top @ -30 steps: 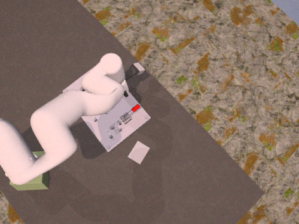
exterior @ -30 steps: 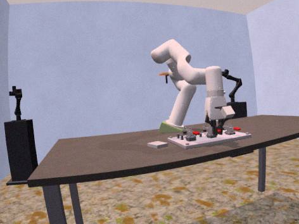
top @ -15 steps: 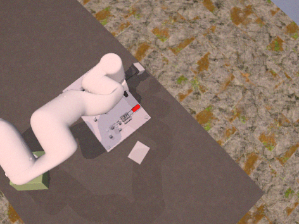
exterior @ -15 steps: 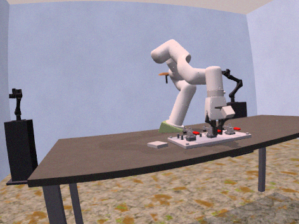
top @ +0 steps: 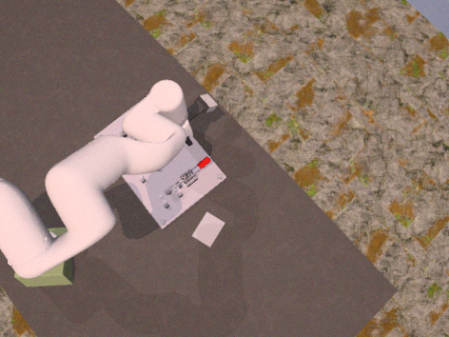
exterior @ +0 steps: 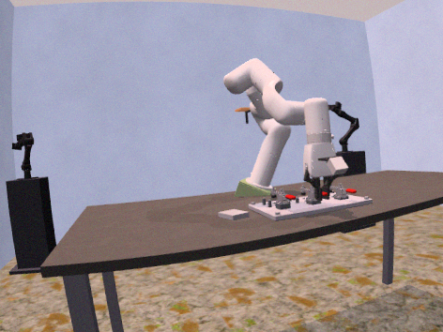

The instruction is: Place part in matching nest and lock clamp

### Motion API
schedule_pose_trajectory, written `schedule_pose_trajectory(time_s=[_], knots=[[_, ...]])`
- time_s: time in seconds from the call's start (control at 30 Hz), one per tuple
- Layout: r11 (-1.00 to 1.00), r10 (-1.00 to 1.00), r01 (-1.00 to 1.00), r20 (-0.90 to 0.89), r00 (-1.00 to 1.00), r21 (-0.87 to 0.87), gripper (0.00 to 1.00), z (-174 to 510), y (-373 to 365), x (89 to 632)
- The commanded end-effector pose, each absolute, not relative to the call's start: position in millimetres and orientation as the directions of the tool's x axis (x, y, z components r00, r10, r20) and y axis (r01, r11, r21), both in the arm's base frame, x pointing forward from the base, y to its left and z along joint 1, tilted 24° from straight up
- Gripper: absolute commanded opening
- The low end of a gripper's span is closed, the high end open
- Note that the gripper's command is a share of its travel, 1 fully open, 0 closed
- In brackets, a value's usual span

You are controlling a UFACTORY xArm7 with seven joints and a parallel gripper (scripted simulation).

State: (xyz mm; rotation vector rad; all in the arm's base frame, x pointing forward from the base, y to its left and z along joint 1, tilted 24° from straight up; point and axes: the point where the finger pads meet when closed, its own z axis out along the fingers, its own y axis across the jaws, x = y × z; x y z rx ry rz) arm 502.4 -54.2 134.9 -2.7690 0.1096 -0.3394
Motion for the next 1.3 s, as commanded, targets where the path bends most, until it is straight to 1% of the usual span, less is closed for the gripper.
schedule_pose_trajectory(time_s=[0.0,1.27], knots=[[-0.937,-0.118,-0.034,0.223,0.968,-0.348,0.00,137.6,-55.3,502.3],[-0.937,-0.118,-0.034,0.223,0.968,-0.348,0.00,155.2,-60.9,476.6]])
